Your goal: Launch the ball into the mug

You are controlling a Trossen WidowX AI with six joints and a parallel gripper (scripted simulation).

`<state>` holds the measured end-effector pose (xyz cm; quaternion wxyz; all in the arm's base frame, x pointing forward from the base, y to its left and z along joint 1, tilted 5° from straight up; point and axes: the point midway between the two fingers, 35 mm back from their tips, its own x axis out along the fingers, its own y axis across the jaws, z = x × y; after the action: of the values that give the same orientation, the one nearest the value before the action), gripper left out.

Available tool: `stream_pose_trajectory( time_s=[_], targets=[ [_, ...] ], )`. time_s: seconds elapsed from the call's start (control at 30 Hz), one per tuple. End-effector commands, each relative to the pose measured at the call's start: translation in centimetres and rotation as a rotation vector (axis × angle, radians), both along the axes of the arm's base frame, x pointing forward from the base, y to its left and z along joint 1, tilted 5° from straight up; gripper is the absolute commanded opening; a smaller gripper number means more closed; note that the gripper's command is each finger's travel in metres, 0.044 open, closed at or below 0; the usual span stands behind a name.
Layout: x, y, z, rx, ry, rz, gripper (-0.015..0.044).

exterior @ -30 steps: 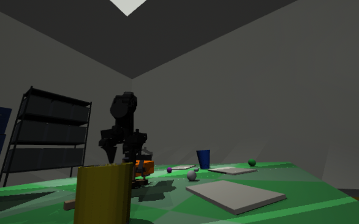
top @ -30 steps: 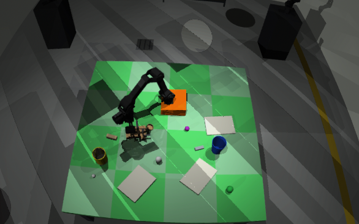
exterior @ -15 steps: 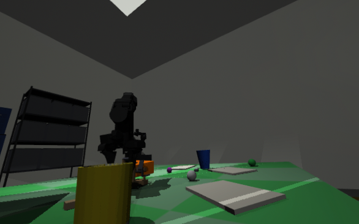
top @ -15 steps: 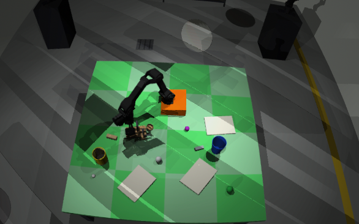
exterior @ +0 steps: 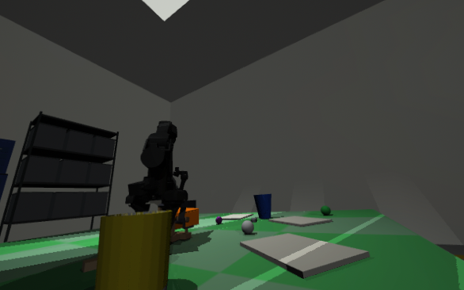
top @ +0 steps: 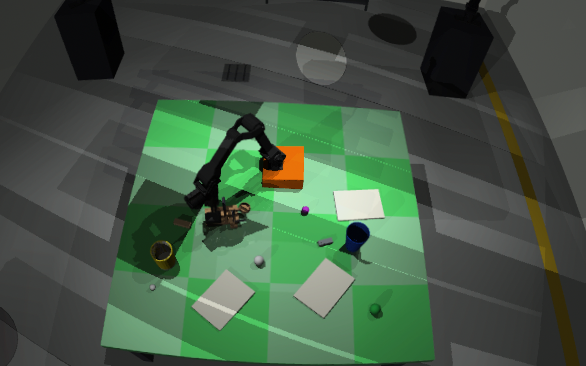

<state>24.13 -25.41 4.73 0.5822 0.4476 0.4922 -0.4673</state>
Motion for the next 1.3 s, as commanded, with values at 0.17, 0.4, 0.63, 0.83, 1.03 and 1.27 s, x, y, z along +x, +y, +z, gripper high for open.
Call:
stream_pose_trajectory(
  time_s=[0.17,0.4,0.63,0.83,1.03,1.27],
  targets=[
    [-0.1,0.2,-1.3,0.011,0.005,0.006,0.044],
    [0.0,0.0,-1.0,0.003,0.003,0.0,0.0309],
    [0.0,0.0,-1.0,0.003,0.003,0.0,0.0145],
    [0.0,0.0,-0.7,0.003,0.003,0.0,0.0085],
    [-0.4,0.5,4.0,0.004,0.004,0.0,0.0],
    [-0.4,0.5,3.9,-0.006,0.019,0.149,0.0]
  ],
)
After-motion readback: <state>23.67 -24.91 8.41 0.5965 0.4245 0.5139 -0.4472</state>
